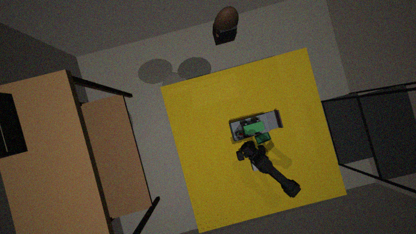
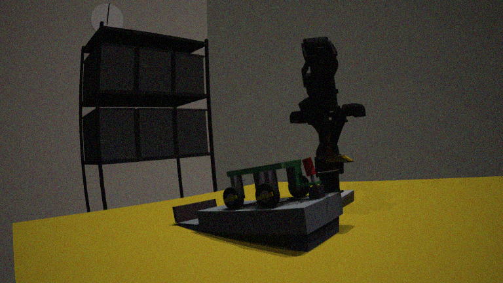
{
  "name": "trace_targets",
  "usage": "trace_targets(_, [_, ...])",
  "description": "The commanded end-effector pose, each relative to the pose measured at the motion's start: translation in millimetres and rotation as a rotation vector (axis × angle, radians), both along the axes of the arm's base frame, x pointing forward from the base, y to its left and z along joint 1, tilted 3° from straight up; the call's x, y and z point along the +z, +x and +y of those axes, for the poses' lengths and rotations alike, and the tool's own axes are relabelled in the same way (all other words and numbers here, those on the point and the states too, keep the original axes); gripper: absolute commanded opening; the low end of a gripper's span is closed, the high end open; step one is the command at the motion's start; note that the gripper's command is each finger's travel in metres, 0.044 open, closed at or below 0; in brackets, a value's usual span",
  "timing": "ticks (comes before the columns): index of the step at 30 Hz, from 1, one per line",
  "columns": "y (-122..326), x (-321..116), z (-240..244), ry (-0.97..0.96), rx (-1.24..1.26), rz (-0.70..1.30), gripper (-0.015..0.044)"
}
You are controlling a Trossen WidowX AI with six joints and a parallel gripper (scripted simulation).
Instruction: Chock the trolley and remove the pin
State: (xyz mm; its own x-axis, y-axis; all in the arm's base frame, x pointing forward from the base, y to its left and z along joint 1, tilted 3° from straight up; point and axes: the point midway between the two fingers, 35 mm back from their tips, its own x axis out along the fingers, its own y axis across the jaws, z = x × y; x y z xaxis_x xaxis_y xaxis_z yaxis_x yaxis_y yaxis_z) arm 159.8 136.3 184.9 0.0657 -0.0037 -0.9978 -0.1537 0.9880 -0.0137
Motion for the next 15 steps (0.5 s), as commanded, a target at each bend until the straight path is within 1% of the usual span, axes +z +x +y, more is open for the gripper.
trace_targets(1, [3.9,-1.5,-12.4,-0.004,0.006,0.008,0.0])
trace_targets(15, [24.0,-1.1,-53.2,-0.007,0.006,0.006,0.0])
